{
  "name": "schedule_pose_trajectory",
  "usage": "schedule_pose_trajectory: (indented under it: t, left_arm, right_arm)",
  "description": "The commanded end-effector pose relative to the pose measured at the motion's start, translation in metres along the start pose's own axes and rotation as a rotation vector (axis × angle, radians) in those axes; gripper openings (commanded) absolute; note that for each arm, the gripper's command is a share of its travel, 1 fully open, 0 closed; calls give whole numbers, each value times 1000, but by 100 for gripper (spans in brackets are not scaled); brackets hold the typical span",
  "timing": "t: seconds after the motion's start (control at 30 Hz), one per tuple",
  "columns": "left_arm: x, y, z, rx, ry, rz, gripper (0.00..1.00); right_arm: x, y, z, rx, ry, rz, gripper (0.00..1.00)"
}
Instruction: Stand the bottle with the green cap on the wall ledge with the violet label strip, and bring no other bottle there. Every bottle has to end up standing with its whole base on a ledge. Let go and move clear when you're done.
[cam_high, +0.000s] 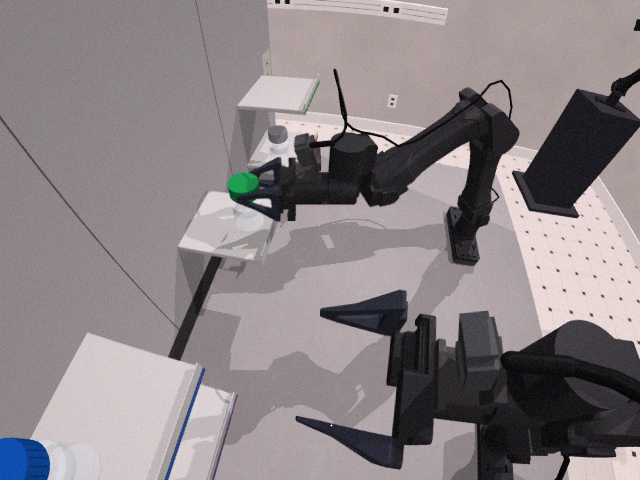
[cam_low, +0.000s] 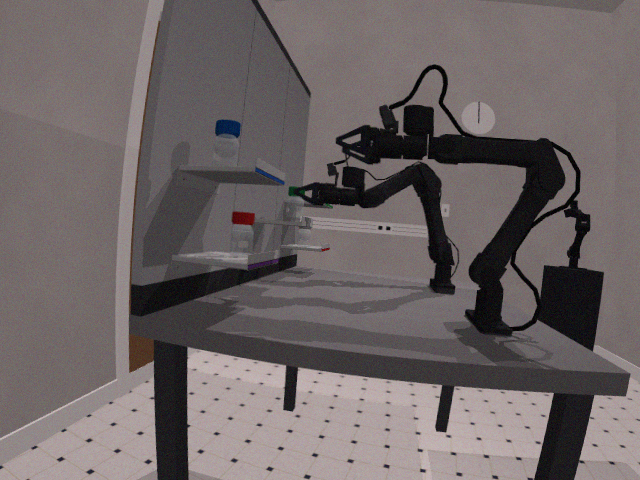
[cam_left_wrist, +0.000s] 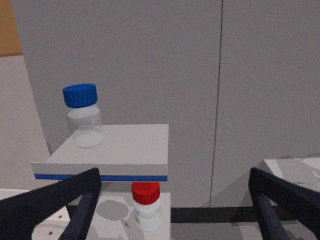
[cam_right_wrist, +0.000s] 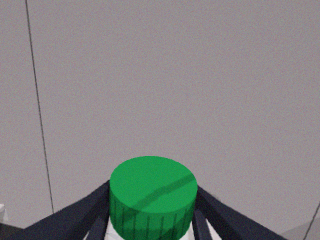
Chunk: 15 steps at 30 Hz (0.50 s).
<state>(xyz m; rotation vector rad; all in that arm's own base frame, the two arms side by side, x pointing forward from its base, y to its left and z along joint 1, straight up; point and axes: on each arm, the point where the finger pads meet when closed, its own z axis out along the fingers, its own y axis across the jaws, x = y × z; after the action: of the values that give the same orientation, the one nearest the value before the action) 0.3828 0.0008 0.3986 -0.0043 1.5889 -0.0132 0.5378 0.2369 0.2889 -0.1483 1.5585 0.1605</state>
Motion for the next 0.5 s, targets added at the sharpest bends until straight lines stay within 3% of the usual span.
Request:
schedule_pose_trajectory:
  t: [0.0, 0.2, 0.33, 0.47]
  left_arm:
    - [-21, -2, -4, 1, -48, 11, 100]
    - [-21, -2, -4, 1, -48, 11, 100]
    - [-21, -2, -4, 1, -48, 11, 100]
    - [-21, -2, -4, 1, -48, 11, 100]
  right_arm:
    - [-22, -4, -1, 0, -69, 18, 50]
    - [-25, -4, -2, 1, -85, 20, 50]
    - [0, -2, -2, 0, -39, 5, 50]
    - [-5, -2, -4, 0, -48, 7, 50]
